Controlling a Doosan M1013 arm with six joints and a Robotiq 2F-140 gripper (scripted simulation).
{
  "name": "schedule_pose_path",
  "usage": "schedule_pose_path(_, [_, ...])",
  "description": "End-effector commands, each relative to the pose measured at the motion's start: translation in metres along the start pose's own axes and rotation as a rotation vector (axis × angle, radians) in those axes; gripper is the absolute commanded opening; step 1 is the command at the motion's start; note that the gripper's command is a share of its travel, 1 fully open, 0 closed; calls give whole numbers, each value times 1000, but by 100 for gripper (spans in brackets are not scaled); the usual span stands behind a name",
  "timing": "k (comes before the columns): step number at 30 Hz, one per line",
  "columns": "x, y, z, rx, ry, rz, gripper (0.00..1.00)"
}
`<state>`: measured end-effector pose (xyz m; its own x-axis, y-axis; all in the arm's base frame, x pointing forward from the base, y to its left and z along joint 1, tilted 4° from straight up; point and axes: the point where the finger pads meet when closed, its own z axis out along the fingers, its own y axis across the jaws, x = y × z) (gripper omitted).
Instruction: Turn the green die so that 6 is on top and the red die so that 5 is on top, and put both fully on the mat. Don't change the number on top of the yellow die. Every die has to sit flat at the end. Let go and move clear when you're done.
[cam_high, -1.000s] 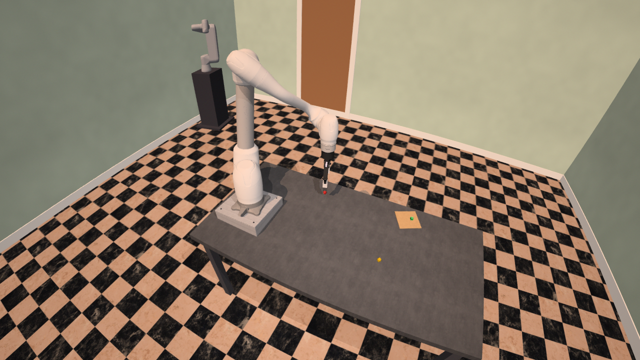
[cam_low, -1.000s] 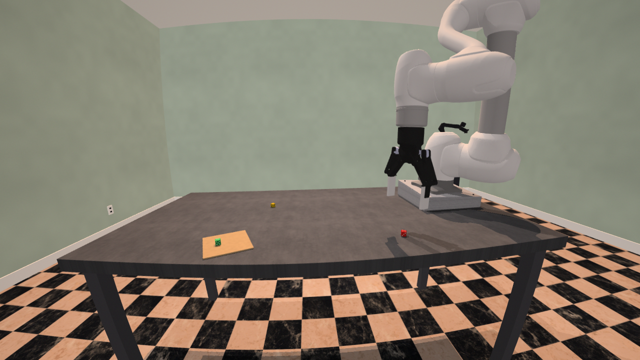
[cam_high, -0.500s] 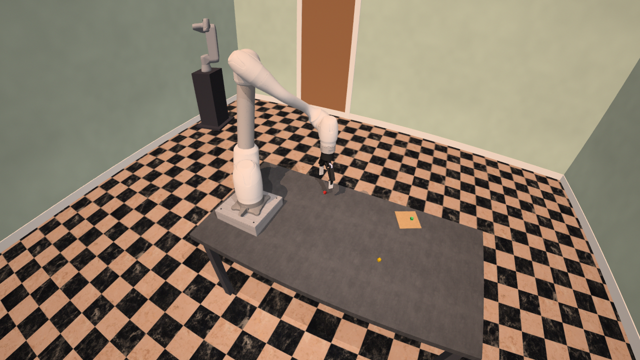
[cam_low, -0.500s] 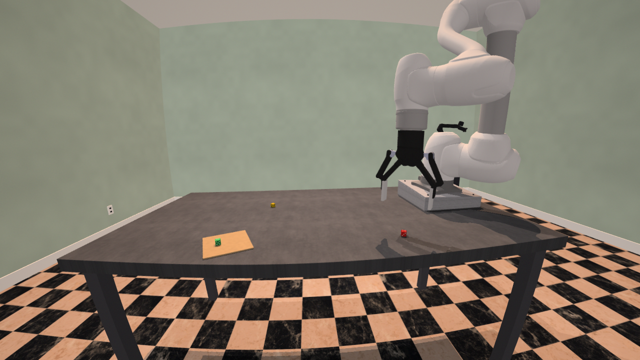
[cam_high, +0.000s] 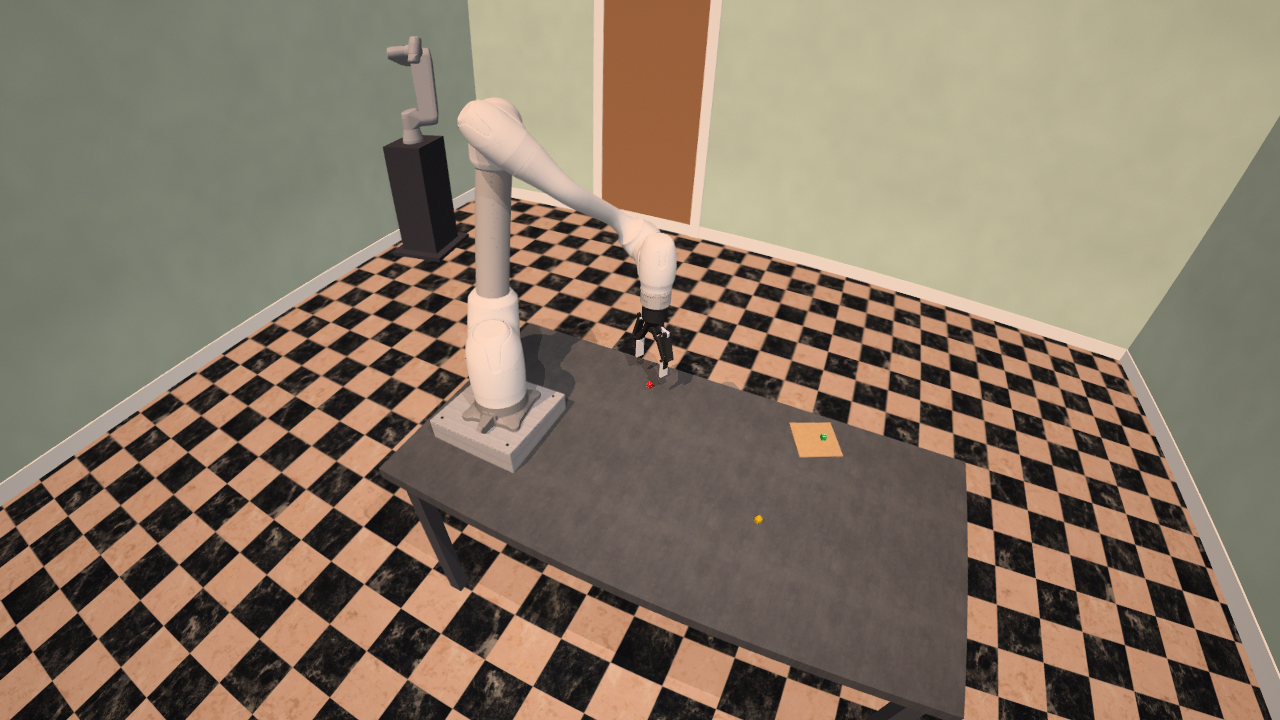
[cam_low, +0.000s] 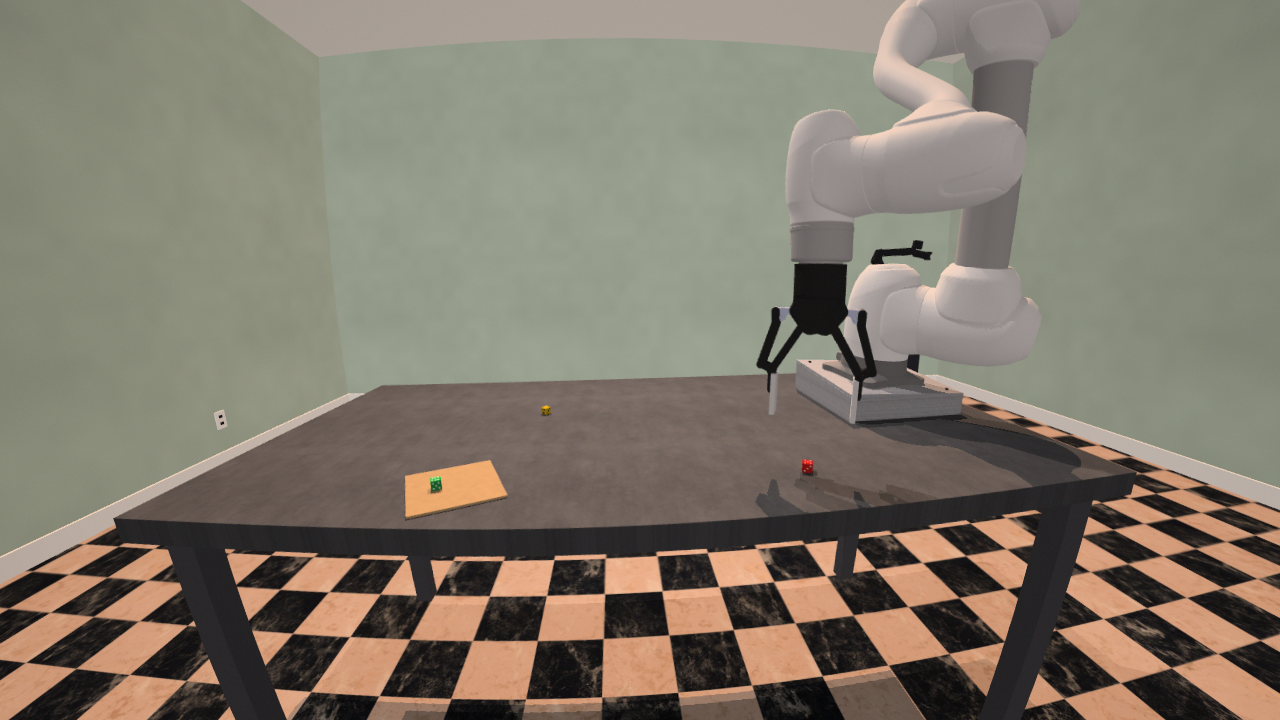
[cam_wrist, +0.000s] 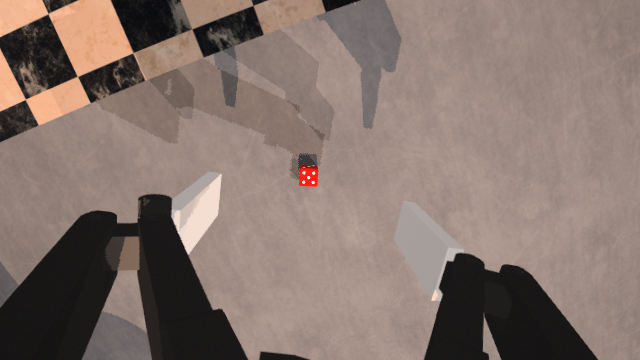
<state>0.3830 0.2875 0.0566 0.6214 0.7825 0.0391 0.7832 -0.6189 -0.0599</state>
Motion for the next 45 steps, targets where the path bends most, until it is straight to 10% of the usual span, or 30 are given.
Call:
schedule_pose_path(1, [-1, -1, 2, 6, 2, -6, 27])
schedule_pose_path(45, [-1, -1, 6, 6, 2, -6, 27])
